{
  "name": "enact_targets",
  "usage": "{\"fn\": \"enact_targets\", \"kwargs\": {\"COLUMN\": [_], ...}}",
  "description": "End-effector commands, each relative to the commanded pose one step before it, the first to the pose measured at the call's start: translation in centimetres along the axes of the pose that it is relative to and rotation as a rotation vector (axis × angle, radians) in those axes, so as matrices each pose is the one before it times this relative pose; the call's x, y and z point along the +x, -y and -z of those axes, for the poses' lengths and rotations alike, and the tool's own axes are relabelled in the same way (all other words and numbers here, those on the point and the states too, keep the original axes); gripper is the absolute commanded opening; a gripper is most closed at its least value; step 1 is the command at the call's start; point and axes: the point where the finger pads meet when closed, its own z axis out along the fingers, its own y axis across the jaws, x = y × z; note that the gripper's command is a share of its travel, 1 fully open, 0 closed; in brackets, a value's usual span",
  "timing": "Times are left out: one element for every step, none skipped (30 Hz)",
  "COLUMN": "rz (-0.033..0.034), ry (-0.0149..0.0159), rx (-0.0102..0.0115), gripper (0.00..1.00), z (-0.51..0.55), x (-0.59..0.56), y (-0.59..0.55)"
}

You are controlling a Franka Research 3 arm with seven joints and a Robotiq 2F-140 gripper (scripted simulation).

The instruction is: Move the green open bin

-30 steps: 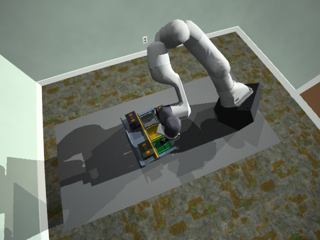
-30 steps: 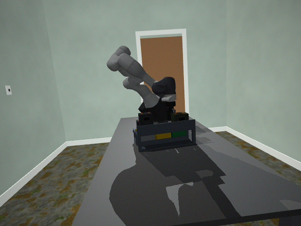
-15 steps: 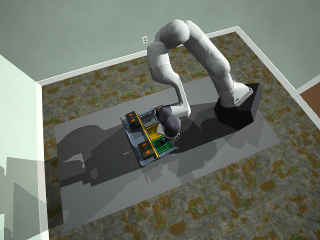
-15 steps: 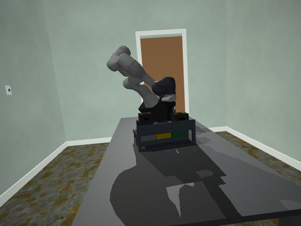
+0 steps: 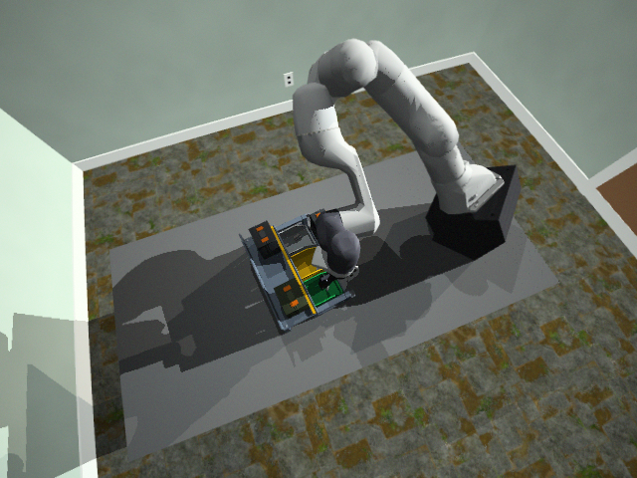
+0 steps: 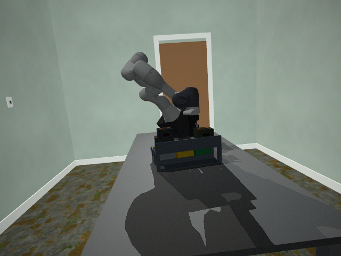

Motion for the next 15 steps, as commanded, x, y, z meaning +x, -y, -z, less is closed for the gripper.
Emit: {"fn": "enact_targets", "kwargs": {"rz": [-0.00497, 0.0, 0.0, 0.0, 0.0, 0.0, 0.0, 0.0, 0.0, 0.0, 0.0, 0.0, 0.00396, -0.00099, -0.00099], "ry": [0.00317, 0.0, 0.0, 0.0, 0.0, 0.0, 0.0, 0.0, 0.0, 0.0, 0.0, 0.0, -0.00246, 0.00062, 0.00062], "rx": [0.00036, 0.0, 0.0, 0.0, 0.0, 0.0, 0.0, 0.0, 0.0, 0.0, 0.0, 0.0, -0.0002, 0.00005, 0.00005], "gripper": [0.57, 0.57, 0.57, 0.57, 0.57, 0.57, 0.57, 0.57, 0.57, 0.57, 0.57, 0.57, 0.57, 0.57, 0.57], "z": [0.051, 0.0, 0.0, 0.0, 0.0, 0.0, 0.0, 0.0, 0.0, 0.0, 0.0, 0.0, -0.019, 0.025, 0.025], "x": [-0.066, 0.0, 0.0, 0.0, 0.0, 0.0, 0.0, 0.0, 0.0, 0.0, 0.0, 0.0, 0.049, -0.014, -0.014], "y": [0.038, 0.0, 0.0, 0.0, 0.0, 0.0, 0.0, 0.0, 0.0, 0.0, 0.0, 0.0, -0.026, 0.007, 0.007]}}
